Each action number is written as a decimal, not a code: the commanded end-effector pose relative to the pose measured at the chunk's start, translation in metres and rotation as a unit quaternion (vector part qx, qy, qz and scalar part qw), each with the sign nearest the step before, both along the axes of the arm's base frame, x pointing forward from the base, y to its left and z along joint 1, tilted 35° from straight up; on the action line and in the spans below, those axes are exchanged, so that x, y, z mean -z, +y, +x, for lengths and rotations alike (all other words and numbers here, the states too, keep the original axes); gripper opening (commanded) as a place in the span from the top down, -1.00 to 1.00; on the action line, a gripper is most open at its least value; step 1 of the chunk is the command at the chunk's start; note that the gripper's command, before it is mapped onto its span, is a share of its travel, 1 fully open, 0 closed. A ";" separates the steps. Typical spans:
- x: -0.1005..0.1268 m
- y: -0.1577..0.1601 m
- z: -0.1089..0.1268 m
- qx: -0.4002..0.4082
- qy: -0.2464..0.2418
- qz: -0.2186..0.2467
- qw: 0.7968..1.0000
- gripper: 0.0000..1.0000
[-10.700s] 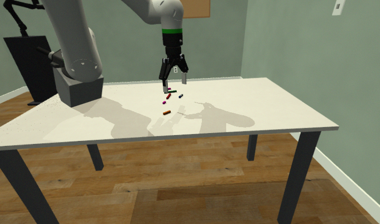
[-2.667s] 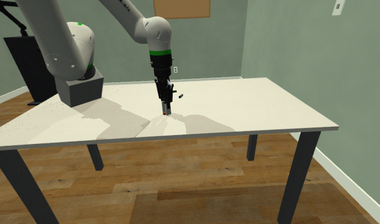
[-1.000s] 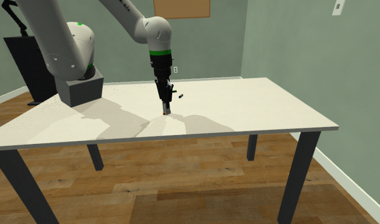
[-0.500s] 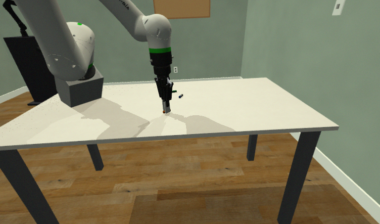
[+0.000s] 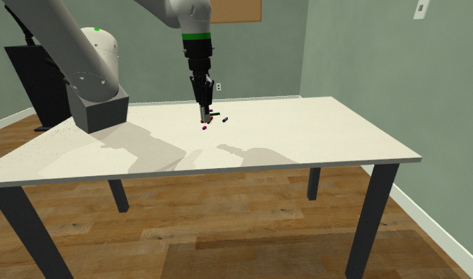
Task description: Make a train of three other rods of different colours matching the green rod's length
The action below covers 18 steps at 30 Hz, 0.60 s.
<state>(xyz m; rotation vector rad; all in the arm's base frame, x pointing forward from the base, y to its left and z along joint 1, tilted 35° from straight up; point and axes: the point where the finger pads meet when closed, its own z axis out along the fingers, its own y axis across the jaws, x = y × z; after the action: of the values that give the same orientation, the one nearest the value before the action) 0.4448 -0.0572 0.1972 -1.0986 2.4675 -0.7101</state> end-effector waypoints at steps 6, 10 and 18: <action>-0.010 0.004 -0.007 0.001 0.000 -0.001 1.000 0.94; -0.009 0.005 -0.006 0.000 0.001 -0.001 1.000 0.94; -0.001 0.067 0.020 -0.056 0.026 -0.032 0.998 0.94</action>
<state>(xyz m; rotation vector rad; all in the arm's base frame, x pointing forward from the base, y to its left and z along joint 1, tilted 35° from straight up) 0.4520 -0.0203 0.2026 -1.1985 2.4420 -0.7260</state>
